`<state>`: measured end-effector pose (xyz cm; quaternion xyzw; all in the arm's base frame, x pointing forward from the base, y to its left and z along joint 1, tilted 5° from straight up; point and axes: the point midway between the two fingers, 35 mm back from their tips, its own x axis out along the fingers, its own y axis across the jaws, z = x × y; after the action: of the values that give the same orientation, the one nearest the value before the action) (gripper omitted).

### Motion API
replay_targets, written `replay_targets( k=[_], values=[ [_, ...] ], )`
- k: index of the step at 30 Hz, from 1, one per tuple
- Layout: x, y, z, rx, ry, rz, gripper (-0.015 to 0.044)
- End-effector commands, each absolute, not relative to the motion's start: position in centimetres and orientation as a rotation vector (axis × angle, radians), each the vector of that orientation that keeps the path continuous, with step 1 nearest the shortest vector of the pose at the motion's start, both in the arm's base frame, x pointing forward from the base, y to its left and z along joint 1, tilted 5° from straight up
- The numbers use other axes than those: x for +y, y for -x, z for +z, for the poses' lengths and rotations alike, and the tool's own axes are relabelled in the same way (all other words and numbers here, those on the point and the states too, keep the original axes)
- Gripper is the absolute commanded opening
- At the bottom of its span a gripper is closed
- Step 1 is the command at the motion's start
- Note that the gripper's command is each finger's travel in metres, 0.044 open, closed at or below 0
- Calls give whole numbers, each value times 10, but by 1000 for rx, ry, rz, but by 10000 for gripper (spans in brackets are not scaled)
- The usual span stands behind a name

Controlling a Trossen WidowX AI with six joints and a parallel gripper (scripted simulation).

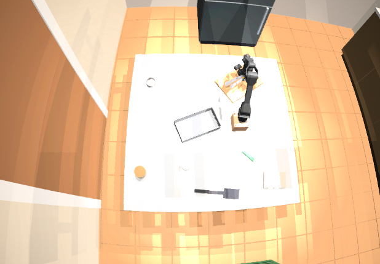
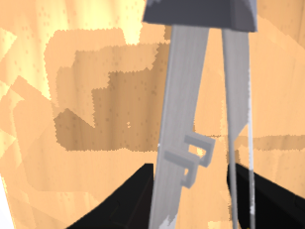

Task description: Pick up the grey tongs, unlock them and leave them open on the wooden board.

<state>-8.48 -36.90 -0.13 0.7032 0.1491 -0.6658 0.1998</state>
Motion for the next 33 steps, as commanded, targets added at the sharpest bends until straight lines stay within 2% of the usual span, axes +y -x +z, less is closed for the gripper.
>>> replay_targets(
  k=[1, 7, 15, 21, 26, 33],
  values=[
    [-369, 85, -1, 417, -1966, -1862, 296],
    [-369, 85, -1, 417, -1966, -1862, 440],
    [-352, 103, 16, 419, -1965, -1864, 440],
    [-286, 148, 67, 424, -1966, -1870, 440],
    [-233, 164, 96, 427, -1970, -1871, 440],
    [-231, 165, 98, 427, -1970, -1871, 440]
  ],
)
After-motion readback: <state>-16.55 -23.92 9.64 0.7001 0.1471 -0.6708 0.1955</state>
